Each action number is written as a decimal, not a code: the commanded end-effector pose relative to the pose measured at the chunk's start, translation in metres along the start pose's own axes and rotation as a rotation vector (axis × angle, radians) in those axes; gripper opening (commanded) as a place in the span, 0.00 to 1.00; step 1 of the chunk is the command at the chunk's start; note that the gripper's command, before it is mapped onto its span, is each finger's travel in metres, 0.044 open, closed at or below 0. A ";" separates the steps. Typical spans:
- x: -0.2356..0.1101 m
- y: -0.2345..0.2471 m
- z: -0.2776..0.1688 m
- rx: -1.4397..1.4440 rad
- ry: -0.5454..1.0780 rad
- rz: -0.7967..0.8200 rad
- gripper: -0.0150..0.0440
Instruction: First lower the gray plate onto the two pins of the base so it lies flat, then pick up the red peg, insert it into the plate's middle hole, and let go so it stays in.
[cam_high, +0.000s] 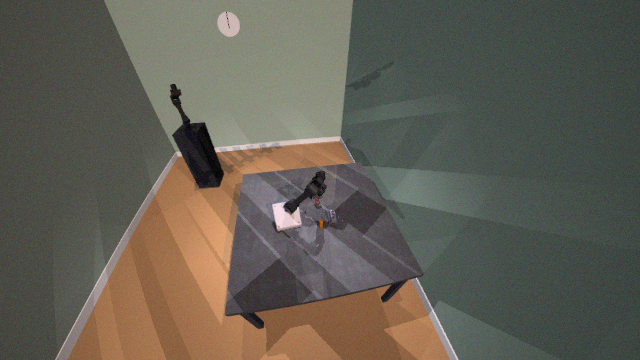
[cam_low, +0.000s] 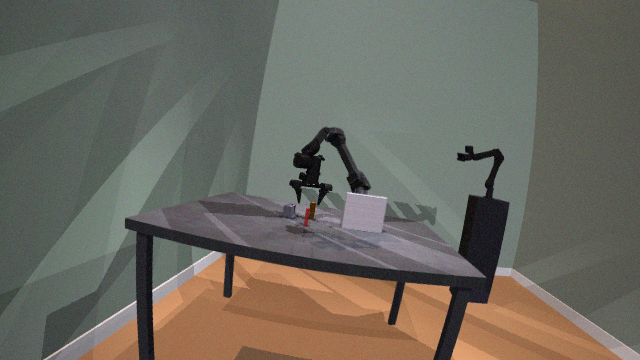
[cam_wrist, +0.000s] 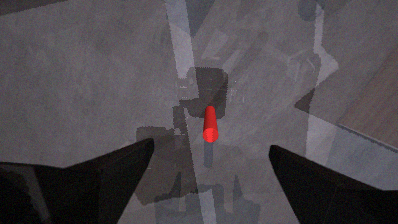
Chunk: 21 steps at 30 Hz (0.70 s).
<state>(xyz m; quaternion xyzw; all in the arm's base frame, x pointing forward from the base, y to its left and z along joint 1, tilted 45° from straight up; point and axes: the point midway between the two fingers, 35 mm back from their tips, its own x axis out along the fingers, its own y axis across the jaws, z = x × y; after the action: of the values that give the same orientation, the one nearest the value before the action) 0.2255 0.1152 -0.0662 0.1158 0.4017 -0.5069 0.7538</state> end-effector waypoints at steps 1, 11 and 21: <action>0.005 -0.001 0.001 -0.004 -0.004 -0.003 1.00; 0.022 0.000 0.001 -0.004 -0.004 -0.003 1.00; 0.038 0.000 0.001 -0.004 -0.005 -0.003 1.00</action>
<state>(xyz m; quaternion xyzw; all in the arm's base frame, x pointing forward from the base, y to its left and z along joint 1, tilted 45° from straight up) 0.2329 0.0957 -0.0894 0.1170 0.4013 -0.5050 0.7551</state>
